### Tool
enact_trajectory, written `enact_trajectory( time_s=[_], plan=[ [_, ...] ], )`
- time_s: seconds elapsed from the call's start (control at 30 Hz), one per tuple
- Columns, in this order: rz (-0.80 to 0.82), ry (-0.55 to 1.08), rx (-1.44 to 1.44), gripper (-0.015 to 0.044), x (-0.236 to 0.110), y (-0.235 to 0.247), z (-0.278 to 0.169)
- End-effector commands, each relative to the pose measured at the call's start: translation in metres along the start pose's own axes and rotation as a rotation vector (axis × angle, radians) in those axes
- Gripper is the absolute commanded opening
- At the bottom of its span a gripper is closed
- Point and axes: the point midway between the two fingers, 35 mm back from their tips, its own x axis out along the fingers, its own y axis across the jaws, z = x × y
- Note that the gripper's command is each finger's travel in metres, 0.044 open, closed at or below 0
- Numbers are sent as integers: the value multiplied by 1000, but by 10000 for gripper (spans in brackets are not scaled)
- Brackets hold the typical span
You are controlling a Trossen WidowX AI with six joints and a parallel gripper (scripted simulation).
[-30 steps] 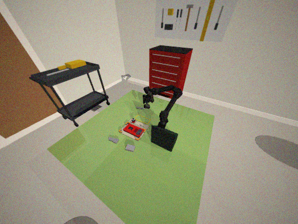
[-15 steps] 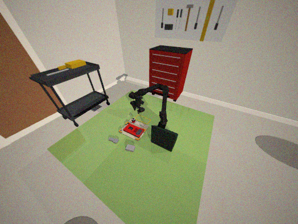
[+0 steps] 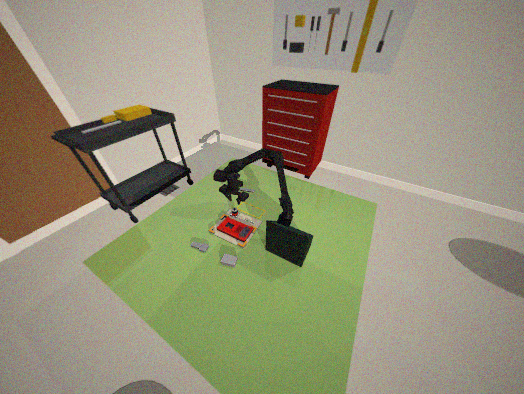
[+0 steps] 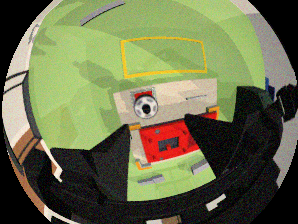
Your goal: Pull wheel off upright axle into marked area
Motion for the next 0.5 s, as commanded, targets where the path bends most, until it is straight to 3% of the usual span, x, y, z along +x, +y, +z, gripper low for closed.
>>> enact_trajectory(
  time_s=[0.0,0.2,0.47],
  plan=[
    [1,-7,1,300,0,7,-2],
    [1,-6,1,300,11,8,-2],
    [1,-8,1,300,64,8,-2]
  ],
)
